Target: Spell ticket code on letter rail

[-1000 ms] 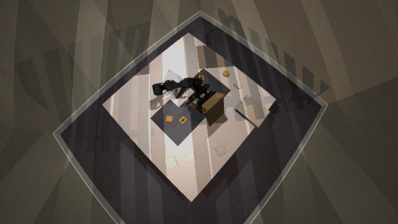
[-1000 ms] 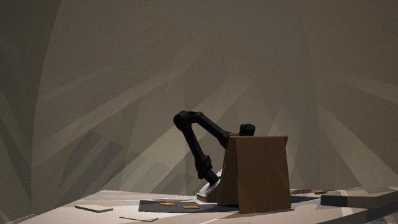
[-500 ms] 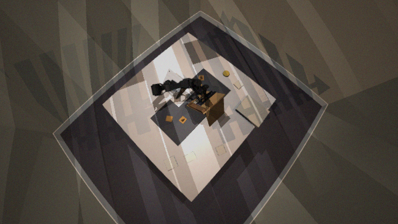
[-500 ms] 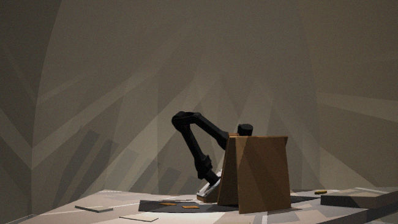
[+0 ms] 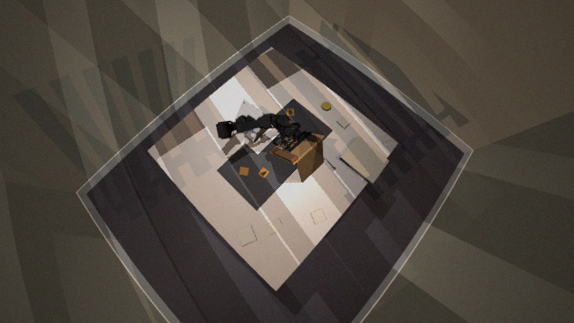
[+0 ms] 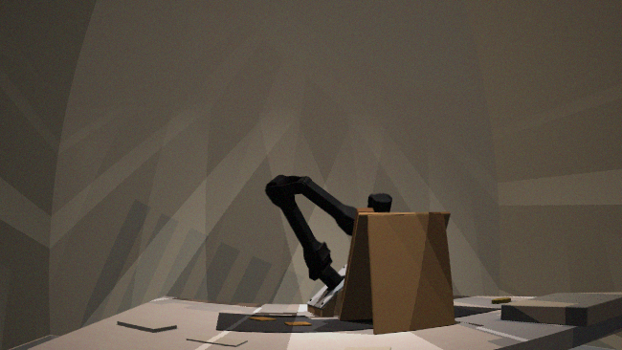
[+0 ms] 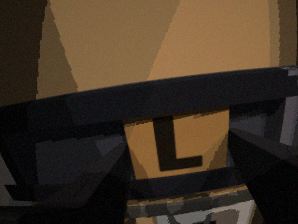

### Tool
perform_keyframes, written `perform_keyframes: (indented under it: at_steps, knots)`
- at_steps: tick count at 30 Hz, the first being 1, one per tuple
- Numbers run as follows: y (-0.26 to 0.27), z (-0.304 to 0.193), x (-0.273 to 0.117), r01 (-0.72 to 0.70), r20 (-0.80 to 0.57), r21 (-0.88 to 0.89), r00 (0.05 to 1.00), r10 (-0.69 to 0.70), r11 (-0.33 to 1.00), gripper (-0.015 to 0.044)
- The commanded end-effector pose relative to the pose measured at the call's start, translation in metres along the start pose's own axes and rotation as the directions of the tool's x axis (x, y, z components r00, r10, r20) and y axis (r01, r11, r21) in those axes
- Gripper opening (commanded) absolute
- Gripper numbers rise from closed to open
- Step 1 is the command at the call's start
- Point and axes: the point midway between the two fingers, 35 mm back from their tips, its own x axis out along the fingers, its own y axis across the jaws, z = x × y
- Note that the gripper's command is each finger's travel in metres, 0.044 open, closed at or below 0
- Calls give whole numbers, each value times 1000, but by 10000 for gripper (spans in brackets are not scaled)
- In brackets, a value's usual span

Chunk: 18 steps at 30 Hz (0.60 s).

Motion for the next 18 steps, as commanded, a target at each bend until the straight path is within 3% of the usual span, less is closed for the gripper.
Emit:
perform_keyframes:
  at_steps: [1,18]
  knots:
    - [-2,-1,-1,-3,1,-3,1000,3,1000,0]
    - [-11,-1,0,-3,1,-4,1000,3,1000,0]
